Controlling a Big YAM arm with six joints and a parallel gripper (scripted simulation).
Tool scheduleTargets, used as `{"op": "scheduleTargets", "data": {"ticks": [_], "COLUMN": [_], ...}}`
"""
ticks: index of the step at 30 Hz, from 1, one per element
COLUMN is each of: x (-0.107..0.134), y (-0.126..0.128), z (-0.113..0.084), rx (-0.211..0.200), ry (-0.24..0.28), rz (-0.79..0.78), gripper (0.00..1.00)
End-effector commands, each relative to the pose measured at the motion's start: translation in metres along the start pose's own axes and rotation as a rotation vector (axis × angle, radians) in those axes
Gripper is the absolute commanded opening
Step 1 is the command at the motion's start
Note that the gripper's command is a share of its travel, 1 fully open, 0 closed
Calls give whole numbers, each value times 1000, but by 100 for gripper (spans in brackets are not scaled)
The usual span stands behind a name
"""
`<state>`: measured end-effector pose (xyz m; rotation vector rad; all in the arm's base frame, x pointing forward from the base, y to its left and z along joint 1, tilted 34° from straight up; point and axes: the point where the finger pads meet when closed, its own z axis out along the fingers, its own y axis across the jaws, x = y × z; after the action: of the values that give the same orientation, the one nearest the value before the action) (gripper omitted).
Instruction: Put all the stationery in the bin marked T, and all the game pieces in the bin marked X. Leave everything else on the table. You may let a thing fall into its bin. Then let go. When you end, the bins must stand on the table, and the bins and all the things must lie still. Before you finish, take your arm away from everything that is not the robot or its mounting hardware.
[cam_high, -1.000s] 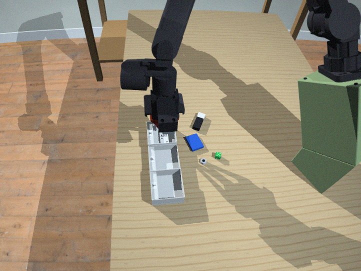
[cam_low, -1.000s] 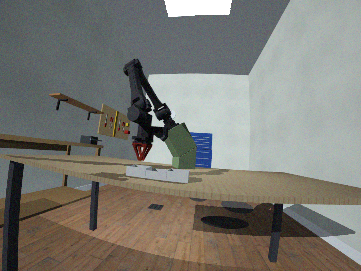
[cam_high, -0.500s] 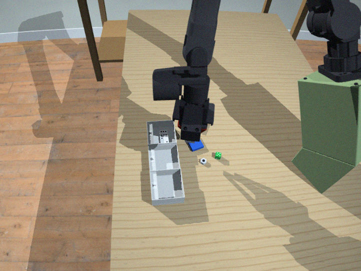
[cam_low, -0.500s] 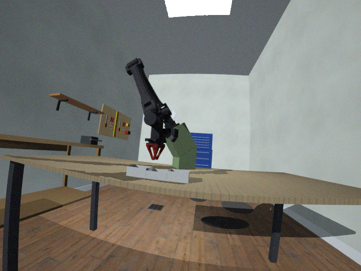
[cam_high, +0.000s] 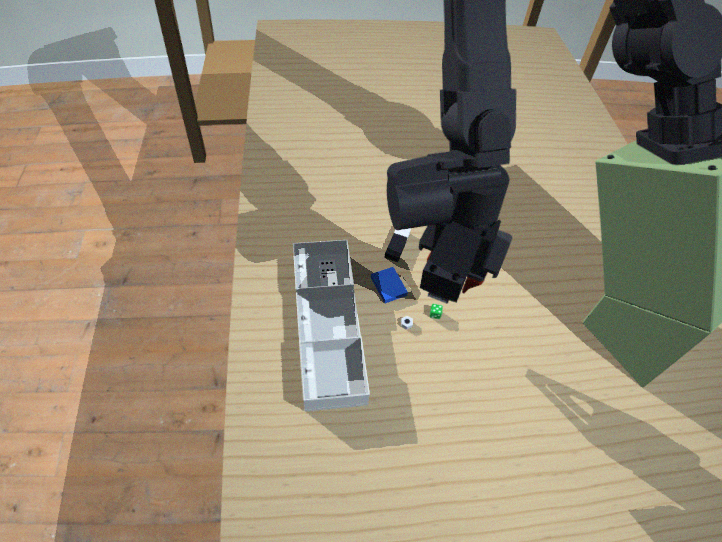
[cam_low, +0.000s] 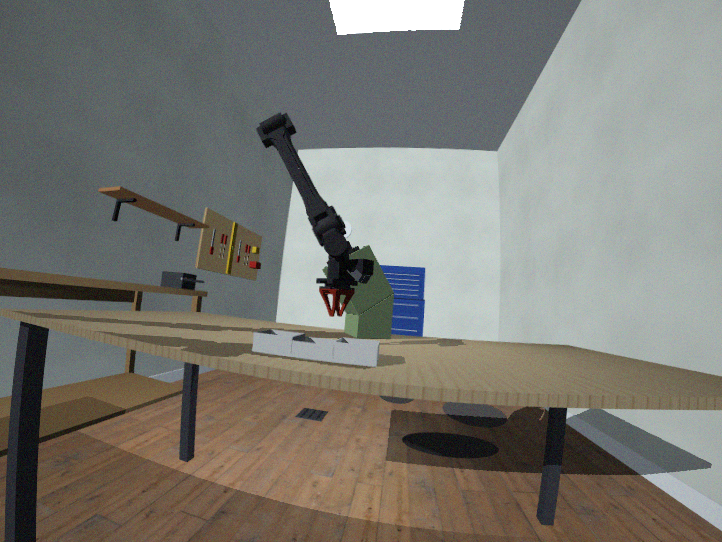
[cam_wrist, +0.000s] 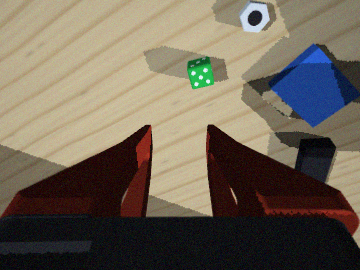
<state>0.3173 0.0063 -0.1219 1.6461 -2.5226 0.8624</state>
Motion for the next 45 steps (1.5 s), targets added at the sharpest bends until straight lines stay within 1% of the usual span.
{"op": "scheduleTargets", "data": {"ticks": [1, 13, 15, 16, 22, 25, 30, 32, 33, 36, 45], "x": [-11, -9, -9, -9, -6, -10, -6, -6, -5, -5, -9], "y": [-8, -6, -6, -7, -23, -17, -20, -20, -21, -22, -14], "z": [-2, -2, -2, -2, -6, -4, -5, -5, -5, -5, -4], "rx": [17, 16, 16, 15, 18, 21, 23, 23, 24, 26, 44], "ry": [-11, -17, -17, -18, -25, -29, -33, -33, -34, -37, -52], "rz": [157, 489, 489, 557, 706, 787, 914, 914, 973, 1040, 1258], "gripper": [29, 29, 29, 29, 29, 29, 29, 29, 29, 29, 29]}}
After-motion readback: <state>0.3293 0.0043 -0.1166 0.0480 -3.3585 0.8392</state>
